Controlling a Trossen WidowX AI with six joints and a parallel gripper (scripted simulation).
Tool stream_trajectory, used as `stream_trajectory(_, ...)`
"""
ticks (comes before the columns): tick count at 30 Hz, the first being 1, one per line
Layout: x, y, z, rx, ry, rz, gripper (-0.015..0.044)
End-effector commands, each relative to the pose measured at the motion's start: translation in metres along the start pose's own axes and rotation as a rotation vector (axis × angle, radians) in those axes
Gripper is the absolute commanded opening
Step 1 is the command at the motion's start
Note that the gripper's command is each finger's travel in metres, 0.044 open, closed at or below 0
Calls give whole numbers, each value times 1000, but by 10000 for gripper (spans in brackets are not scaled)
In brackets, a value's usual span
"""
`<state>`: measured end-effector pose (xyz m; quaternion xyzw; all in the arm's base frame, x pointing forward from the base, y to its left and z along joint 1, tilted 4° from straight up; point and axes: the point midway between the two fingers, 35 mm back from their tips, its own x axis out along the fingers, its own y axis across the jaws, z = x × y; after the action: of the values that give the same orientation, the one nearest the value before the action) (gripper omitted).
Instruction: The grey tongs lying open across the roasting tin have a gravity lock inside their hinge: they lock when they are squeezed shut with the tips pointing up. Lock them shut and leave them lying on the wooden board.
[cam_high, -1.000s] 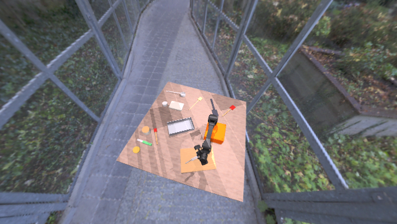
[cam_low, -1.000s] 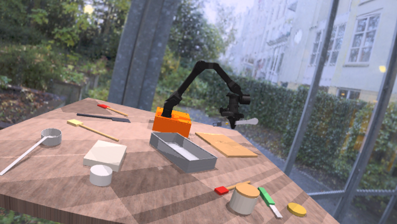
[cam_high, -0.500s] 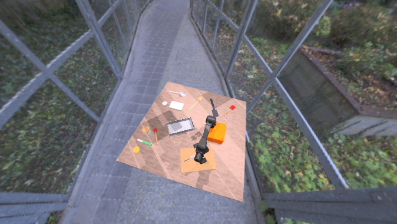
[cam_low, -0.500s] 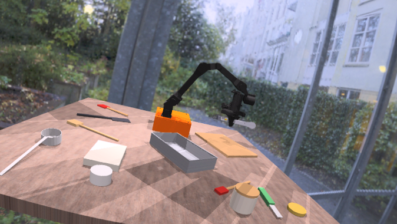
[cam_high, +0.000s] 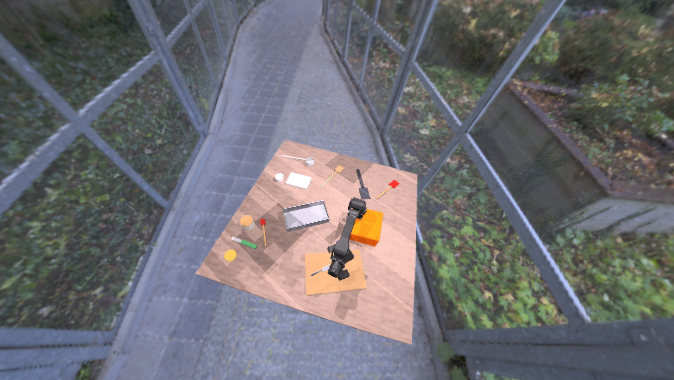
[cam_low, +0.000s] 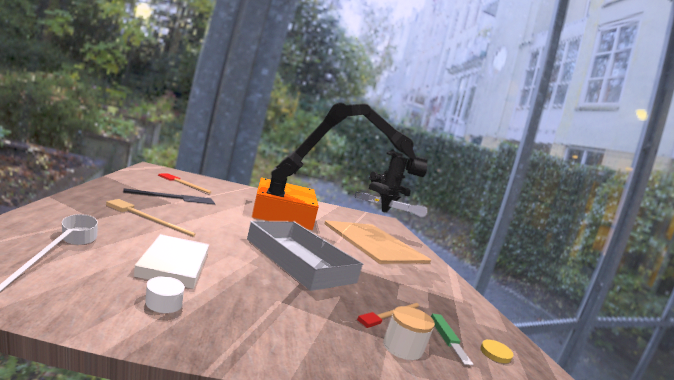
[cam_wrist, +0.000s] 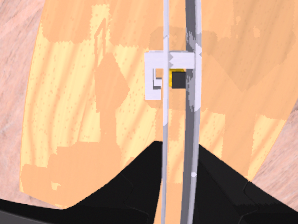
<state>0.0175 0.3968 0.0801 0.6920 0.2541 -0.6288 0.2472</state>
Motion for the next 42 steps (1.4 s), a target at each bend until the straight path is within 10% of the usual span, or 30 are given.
stream_trajectory(1,6,-1,0,3,-5,-5,-150)
stream_trajectory(42,73,0,1,2,-4,-2,-150)
